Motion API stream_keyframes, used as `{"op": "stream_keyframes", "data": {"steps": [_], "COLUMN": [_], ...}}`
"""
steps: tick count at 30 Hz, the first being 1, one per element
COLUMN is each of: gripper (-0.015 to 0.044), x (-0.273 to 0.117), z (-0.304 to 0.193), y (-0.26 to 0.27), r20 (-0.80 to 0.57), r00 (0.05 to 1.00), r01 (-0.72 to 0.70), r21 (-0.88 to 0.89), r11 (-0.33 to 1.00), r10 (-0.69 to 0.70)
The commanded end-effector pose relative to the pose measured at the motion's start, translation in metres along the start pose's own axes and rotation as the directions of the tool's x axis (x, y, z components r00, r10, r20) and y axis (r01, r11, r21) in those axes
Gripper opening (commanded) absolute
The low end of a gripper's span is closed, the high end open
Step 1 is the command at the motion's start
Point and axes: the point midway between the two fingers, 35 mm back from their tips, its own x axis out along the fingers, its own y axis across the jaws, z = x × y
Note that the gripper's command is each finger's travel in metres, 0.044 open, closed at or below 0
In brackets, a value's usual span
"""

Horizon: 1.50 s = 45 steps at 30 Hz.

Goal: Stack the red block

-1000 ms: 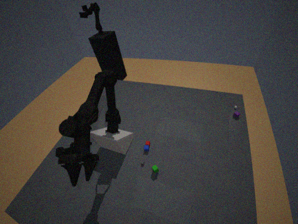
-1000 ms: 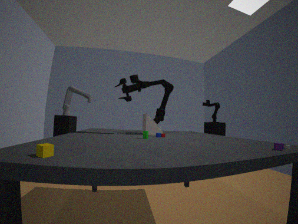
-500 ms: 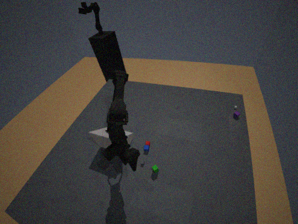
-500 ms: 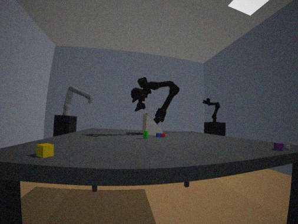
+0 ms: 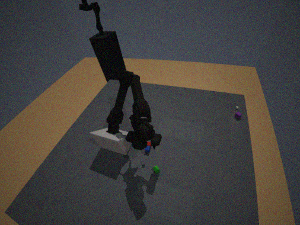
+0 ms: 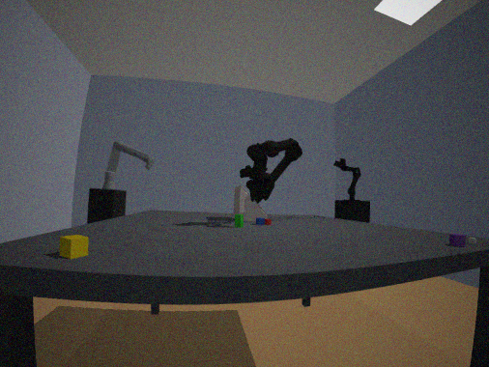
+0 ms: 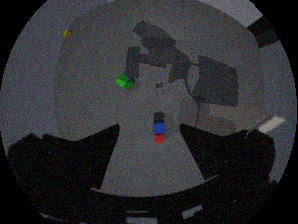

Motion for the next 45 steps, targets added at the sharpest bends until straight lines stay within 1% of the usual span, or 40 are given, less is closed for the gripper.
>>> {"op": "stream_keyframes", "data": {"steps": [1, 3, 5, 12, 20, 28, 45], "gripper": [0.044, 0.044, 0.044, 0.044, 0.044, 0.044, 0.044], "x": [0.011, 0.014, 0.015, 0.016, 0.054, 0.057, 0.083], "z": [-0.044, -0.062, -0.068, -0.068, -0.073, -0.073, -0.077], "y": [-0.012, -0.018, -0.02, -0.021, -0.027, -0.027, -0.032], "r20": [-0.099, -0.136, -0.149, -0.149, -0.15, -0.15, -0.151], "r00": [0.991, 0.981, 0.977, 0.977, 0.977, 0.977, 0.977], "r01": [0.08, 0.111, 0.122, 0.122, 0.121, 0.121, 0.121], "r21": [-0.126, -0.177, -0.195, -0.195, -0.196, -0.196, -0.196], "r11": [0.989, 0.978, 0.973, 0.973, 0.973, 0.973, 0.973], "r10": [-0.093, -0.136, -0.152, -0.152, -0.152, -0.152, -0.152]}}
